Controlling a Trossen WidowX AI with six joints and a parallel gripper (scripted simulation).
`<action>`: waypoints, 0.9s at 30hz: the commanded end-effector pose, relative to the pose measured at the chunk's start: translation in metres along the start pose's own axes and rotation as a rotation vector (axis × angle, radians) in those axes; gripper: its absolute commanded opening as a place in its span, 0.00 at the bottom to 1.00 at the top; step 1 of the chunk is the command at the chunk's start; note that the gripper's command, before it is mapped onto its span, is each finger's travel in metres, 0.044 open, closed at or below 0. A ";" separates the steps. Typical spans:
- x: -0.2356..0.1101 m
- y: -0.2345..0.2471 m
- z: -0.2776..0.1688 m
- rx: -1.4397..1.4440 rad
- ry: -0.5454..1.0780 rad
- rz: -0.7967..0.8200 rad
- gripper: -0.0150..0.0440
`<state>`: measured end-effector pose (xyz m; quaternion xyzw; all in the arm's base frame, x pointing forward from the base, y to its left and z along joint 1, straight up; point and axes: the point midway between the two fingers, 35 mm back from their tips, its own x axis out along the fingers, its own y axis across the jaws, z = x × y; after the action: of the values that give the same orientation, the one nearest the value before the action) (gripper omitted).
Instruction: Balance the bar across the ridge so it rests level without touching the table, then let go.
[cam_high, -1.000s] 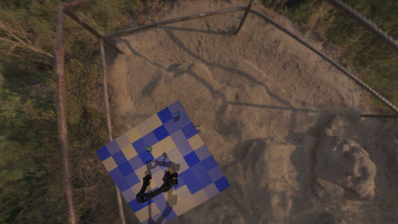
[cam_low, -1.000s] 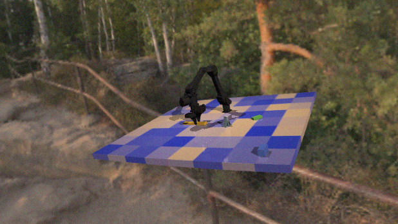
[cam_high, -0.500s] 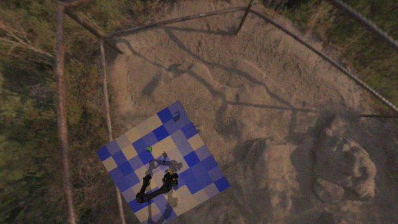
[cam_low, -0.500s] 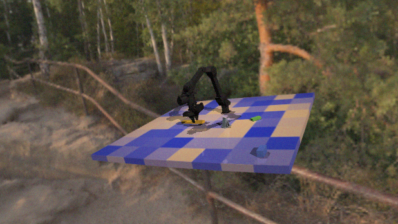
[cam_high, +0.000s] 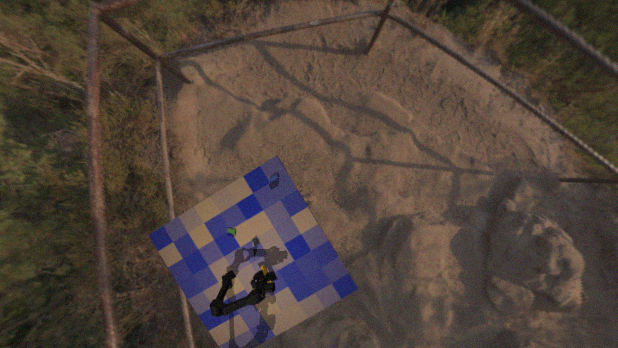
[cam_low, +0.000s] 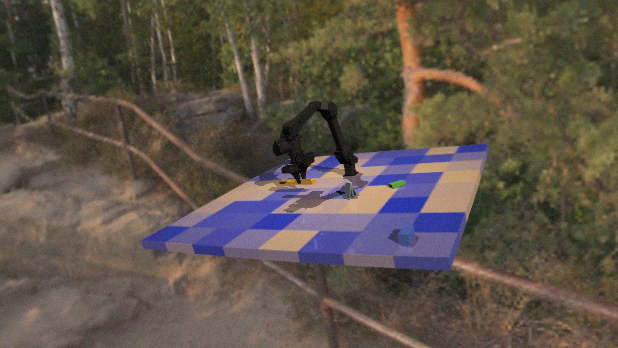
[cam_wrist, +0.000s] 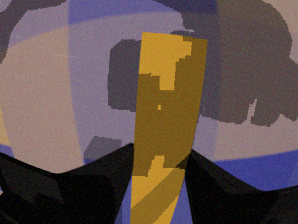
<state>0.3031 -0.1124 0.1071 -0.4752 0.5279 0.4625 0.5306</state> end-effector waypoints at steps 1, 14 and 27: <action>-0.014 0.000 0.000 -0.002 -0.001 -0.011 0.25; -0.048 0.004 0.001 -0.003 -0.002 -0.011 0.25; -0.058 -0.004 0.022 -0.105 -0.004 -0.011 0.25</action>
<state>0.3023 -0.1014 0.1646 -0.4917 0.5134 0.4724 0.5211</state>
